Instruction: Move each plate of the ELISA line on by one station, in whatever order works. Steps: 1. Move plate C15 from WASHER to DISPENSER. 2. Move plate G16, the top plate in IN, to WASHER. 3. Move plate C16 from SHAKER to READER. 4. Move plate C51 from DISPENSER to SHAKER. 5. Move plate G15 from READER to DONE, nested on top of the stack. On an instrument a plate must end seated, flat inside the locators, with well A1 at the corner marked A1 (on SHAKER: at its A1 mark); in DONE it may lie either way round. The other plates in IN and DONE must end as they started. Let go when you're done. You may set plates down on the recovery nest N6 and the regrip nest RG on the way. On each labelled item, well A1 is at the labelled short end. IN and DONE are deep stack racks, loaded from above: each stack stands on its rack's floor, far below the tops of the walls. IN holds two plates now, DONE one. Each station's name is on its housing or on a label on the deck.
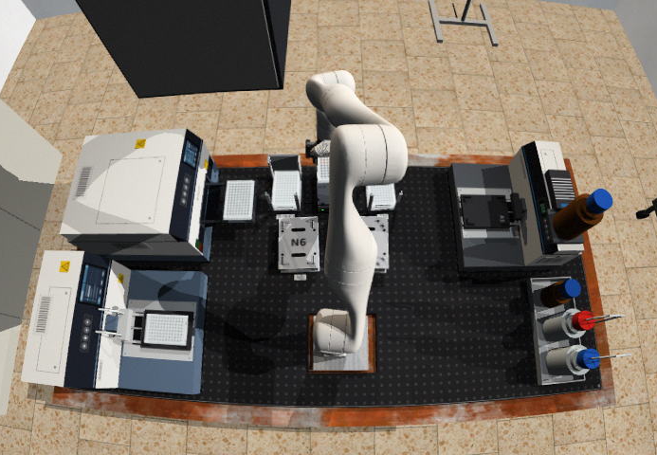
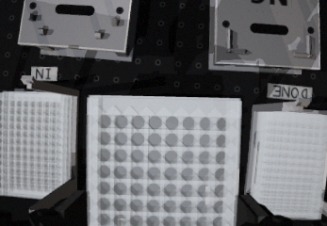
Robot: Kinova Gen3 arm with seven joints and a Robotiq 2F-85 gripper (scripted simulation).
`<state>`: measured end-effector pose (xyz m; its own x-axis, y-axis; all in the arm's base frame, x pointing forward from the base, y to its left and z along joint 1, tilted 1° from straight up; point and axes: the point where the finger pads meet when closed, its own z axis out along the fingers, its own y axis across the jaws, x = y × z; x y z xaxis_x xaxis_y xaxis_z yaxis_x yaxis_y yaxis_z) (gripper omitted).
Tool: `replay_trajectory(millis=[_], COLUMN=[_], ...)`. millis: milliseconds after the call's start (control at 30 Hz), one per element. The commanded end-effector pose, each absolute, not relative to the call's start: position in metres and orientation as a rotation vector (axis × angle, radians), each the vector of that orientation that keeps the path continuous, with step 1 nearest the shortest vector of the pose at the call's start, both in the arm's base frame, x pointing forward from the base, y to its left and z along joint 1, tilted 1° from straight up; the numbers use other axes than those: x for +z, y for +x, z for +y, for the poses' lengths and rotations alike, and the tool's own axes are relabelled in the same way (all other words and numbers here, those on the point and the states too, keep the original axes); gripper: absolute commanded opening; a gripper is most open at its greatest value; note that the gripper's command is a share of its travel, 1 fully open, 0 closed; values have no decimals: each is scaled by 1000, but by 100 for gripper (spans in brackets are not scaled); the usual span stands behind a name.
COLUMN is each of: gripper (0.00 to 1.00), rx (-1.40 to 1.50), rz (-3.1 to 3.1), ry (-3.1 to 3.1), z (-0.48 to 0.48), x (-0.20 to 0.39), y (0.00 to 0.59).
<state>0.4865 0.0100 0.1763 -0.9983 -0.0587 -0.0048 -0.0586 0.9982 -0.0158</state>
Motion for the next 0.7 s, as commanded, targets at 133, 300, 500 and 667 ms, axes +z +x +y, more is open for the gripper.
replay_trajectory(millis=[133,300,500,667], gripper=[94,94,94,94], rx=[-25,-25,-25,-25], rz=[3133,3133,3133,3133], ry=[-92,-92,-92,-92], z=[10,10,10,10], x=[169,162,157,150], y=[487,487,487,487])
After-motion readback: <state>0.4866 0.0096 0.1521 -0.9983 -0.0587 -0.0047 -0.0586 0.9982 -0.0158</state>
